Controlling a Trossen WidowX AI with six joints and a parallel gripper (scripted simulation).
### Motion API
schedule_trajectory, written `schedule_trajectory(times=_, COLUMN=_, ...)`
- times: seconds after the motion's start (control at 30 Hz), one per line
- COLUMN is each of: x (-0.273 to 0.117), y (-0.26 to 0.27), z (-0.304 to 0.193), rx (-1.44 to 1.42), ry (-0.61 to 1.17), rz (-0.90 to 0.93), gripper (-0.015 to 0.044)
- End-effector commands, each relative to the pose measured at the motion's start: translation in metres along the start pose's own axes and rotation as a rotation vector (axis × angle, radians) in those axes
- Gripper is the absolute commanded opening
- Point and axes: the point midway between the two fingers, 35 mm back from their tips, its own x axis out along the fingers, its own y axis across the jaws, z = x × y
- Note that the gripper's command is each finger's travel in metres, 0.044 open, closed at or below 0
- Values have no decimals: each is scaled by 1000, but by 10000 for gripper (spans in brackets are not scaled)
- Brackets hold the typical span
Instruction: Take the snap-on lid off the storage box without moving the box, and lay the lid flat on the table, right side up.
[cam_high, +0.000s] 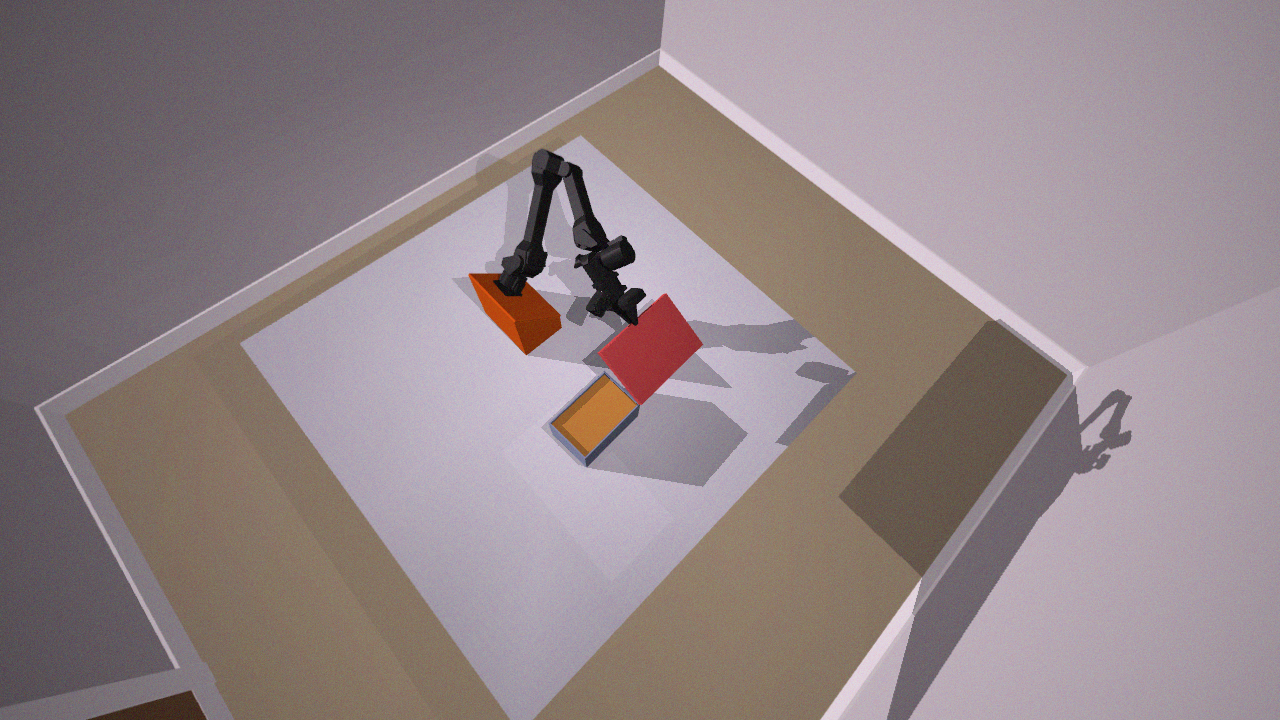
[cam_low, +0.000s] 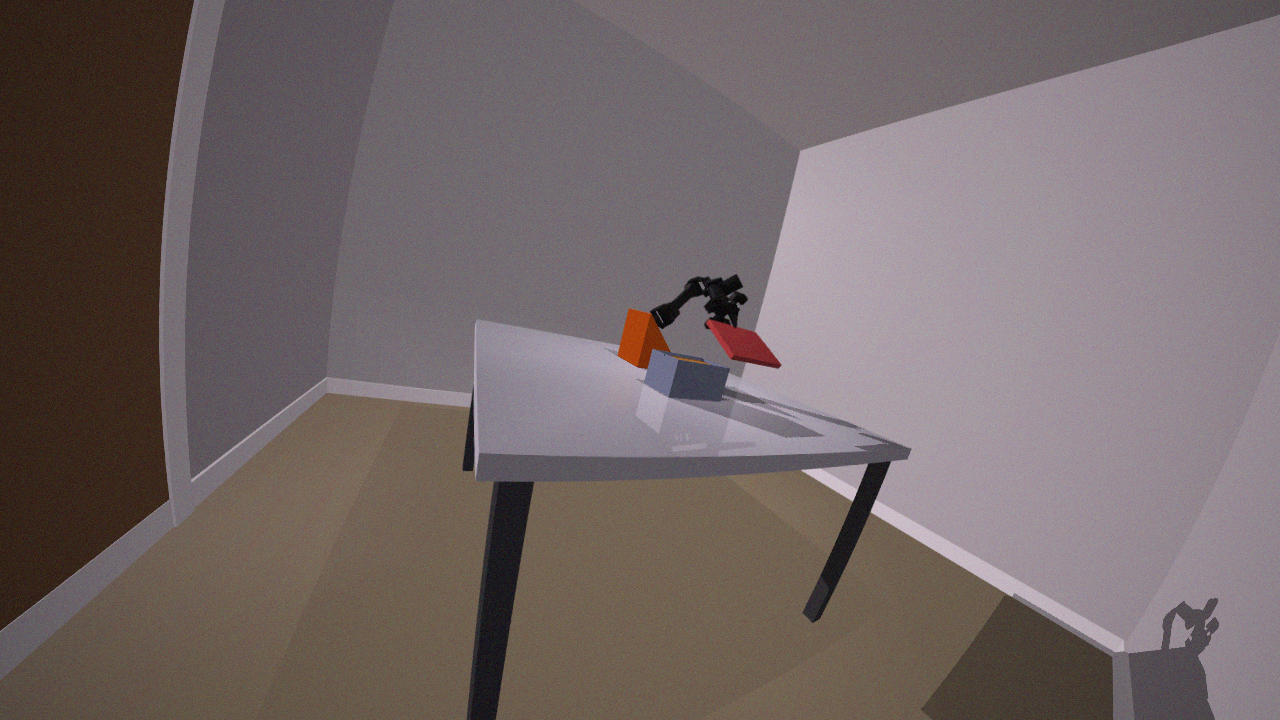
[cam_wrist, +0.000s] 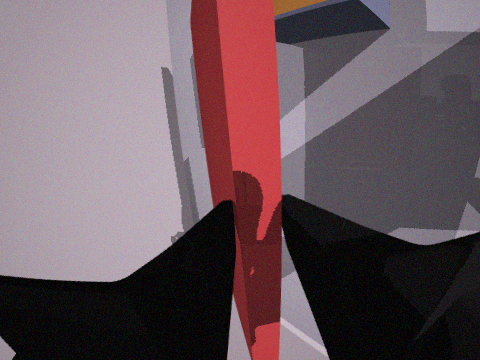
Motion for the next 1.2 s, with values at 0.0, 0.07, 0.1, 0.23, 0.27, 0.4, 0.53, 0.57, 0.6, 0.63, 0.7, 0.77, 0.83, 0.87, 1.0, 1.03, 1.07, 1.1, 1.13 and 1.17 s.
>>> schedule_trajectory(times=0.0, x=-3, y=6, z=-11, rx=-5, ry=0, rz=18, gripper=0)
schedule_trajectory(times=0.07, x=-3, y=5, z=-15, rx=-5, ry=0, rz=18, gripper=0)
schedule_trajectory(times=0.1, x=-3, y=5, z=-17, rx=-5, ry=0, rz=18, gripper=0)
schedule_trajectory(times=0.23, x=-3, y=5, z=-25, rx=-5, ry=1, rz=18, gripper=0)
schedule_trajectory(times=0.27, x=-3, y=5, z=-27, rx=-5, ry=1, rz=18, gripper=0)
schedule_trajectory(times=0.4, x=-4, y=5, z=-35, rx=-5, ry=1, rz=18, gripper=0)
schedule_trajectory(times=0.53, x=-4, y=4, z=-43, rx=-5, ry=1, rz=19, gripper=0)
schedule_trajectory(times=0.57, x=-4, y=4, z=-45, rx=-5, ry=2, rz=19, gripper=0)
schedule_trajectory(times=0.6, x=-5, y=4, z=-47, rx=-5, ry=2, rz=19, gripper=0)
schedule_trajectory(times=0.63, x=-5, y=4, z=-49, rx=-5, ry=2, rz=19, gripper=0)
schedule_trajectory(times=0.7, x=-5, y=4, z=-53, rx=-5, ry=2, rz=19, gripper=0)
schedule_trajectory(times=0.77, x=-5, y=4, z=-57, rx=-4, ry=2, rz=19, gripper=0)
schedule_trajectory(times=0.83, x=-5, y=3, z=-61, rx=-4, ry=2, rz=19, gripper=0)
schedule_trajectory(times=0.87, x=-5, y=3, z=-63, rx=-4, ry=2, rz=19, gripper=0)
schedule_trajectory(times=1.0, x=-6, y=3, z=-71, rx=-4, ry=3, rz=19, gripper=0)
schedule_trajectory(times=1.03, x=-6, y=3, z=-73, rx=-4, ry=3, rz=19, gripper=0)
schedule_trajectory(times=1.07, x=-6, y=3, z=-75, rx=-4, ry=3, rz=19, gripper=0)
schedule_trajectory(times=1.1, x=-6, y=3, z=-77, rx=-4, ry=3, rz=19, gripper=0)
schedule_trajectory(times=1.13, x=-6, y=3, z=-79, rx=-4, ry=3, rz=19, gripper=0)
schedule_trajectory(times=1.17, x=-7, y=3, z=-81, rx=-4, ry=3, rz=19, gripper=0)
